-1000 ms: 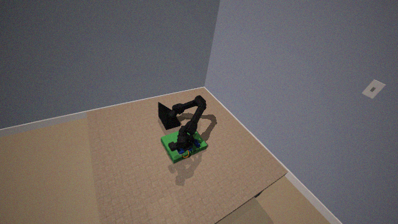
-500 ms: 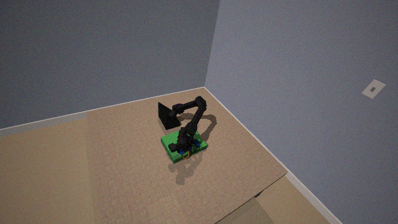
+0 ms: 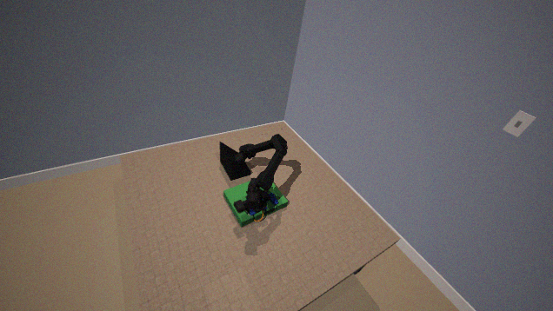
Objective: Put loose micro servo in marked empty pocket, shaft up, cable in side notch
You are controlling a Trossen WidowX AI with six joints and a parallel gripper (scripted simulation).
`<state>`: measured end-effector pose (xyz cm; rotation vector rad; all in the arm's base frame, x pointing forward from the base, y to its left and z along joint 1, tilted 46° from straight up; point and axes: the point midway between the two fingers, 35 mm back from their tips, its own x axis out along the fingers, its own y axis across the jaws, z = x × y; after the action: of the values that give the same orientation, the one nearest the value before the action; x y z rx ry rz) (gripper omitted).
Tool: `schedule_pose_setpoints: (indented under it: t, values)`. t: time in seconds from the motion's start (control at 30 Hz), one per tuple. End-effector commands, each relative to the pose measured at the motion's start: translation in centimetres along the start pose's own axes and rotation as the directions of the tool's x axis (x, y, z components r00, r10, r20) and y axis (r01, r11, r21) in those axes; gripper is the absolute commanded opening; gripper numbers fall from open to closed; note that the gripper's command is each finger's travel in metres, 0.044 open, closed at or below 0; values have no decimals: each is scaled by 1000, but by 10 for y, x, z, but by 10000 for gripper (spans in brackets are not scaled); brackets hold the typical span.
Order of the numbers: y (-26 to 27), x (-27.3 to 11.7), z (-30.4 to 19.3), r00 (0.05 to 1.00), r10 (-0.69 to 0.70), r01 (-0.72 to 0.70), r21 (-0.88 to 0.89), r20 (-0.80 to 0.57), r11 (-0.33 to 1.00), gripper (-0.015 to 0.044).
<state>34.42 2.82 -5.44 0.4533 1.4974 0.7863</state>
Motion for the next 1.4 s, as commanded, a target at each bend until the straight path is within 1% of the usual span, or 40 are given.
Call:
schedule_pose_setpoints:
  t: [0.0,0.13,0.23,0.37,0.4,0.77,0.8,0.9,1.03,1.1,1.37]
  values:
    - [0,0,0,1000,4,-4,6,4,1000,79]
    - [0,0,0,1000,4,-4,6,4,1000,184]
    - [0,-3,0,1000,3,-3,6,4,1000,187]
    - [1,-32,-2,1000,2,-2,7,4,1000,187]
    - [1,-34,-4,1000,2,-2,7,4,1000,187]
    - [0,-35,-7,1000,2,-2,7,4,1000,187]
    - [-1,-33,-9,1000,7,-7,14,0,1000,214]
    - [-4,-50,-29,1000,-1,1,15,1,1000,292]
    - [-5,-87,-86,1000,-6,6,14,0,1000,398]
    - [-3,-97,-105,1000,-3,3,12,-1,1000,440]
    - [-2,-99,-111,1000,-1,1,12,-1,1000,440]
